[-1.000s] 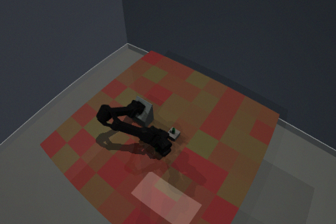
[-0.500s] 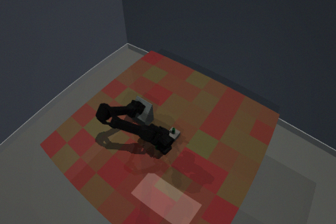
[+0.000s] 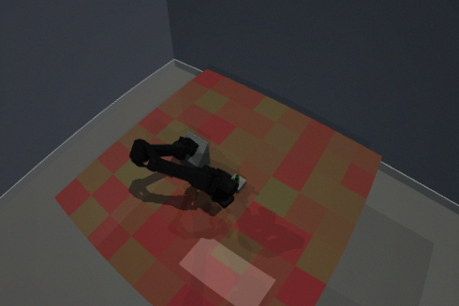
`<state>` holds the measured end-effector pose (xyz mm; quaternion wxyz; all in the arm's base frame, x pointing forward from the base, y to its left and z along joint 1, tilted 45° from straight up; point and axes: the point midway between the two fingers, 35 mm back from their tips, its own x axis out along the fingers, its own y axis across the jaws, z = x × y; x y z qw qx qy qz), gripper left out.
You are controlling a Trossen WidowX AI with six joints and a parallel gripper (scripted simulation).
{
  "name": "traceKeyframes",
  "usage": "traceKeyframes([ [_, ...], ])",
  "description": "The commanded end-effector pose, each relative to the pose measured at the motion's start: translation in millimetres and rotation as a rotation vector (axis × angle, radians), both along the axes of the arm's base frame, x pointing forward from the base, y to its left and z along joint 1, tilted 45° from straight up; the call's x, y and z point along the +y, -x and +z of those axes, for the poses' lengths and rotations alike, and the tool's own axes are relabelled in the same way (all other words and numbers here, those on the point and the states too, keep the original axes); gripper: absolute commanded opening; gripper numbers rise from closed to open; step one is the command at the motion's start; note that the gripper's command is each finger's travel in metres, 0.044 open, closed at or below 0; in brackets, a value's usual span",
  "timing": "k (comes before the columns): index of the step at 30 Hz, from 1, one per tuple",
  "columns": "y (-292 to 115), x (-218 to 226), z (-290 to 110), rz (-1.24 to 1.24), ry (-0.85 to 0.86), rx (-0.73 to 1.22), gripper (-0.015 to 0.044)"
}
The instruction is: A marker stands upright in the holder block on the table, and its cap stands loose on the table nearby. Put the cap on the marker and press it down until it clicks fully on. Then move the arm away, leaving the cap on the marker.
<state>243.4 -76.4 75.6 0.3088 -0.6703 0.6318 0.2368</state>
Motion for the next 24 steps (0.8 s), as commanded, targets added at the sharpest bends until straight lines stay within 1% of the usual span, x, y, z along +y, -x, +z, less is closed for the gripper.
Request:
traceKeyframes([
  [1,-1,3,3,-0.003,0.001,-0.007,0.0],
  [24,-16,75,-27,0.003,-0.031,-0.003,0.0],
])
